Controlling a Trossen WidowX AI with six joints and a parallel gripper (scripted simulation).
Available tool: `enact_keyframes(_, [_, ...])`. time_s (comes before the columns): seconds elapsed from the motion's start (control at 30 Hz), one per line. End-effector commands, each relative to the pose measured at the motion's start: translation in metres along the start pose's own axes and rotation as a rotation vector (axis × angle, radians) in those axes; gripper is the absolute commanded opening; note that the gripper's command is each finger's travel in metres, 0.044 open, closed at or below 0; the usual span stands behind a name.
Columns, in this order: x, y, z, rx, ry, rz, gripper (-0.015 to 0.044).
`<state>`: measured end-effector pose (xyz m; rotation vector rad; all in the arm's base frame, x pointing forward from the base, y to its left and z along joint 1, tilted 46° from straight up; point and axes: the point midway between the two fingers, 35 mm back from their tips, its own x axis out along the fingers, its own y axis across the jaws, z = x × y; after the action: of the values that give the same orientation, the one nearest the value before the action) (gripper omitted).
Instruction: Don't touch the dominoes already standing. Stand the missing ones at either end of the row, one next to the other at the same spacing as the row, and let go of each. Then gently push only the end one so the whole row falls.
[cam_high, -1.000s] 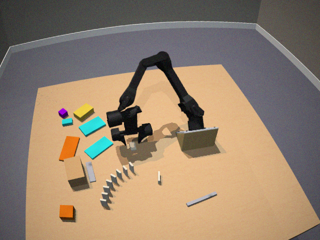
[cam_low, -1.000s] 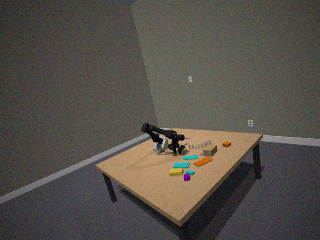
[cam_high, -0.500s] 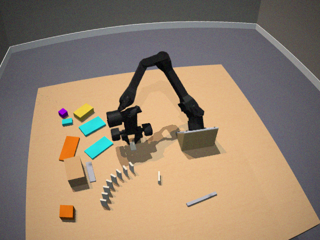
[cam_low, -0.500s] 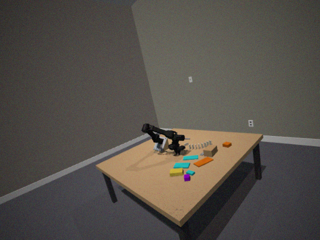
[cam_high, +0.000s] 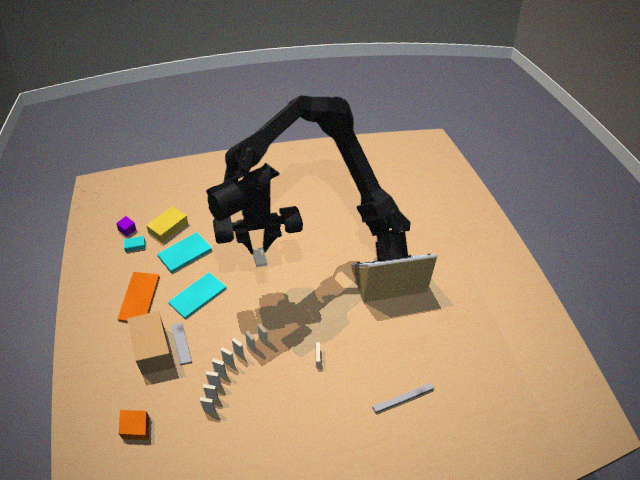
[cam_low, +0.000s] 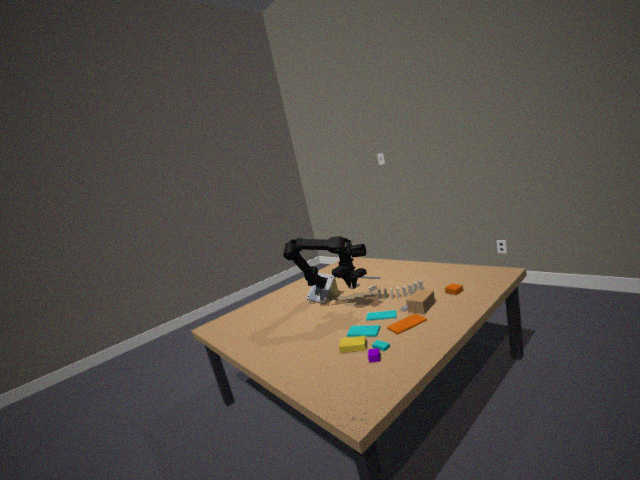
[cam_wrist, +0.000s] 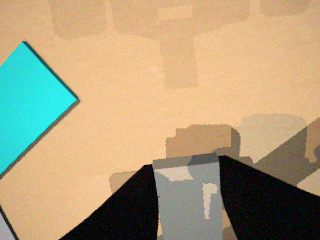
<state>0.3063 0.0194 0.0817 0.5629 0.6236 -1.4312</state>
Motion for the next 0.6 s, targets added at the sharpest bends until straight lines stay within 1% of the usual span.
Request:
enact_keyframes(0.0, [-0.003, -0.003, 0.009, -0.037, 0.005, -0.013, 0.0107])
enact_keyframes(0.2, [-0.004, -0.023, 0.072, -0.446, 0.023, -0.007, 0.0107])
enact_keyframes(0.4, [-0.004, -0.058, 0.129, -0.865, 0.024, 0.000, 0.0107])
enact_keyframes(0.57, [-0.004, -0.081, 0.155, -1.092, 0.018, -0.002, 0.0107])
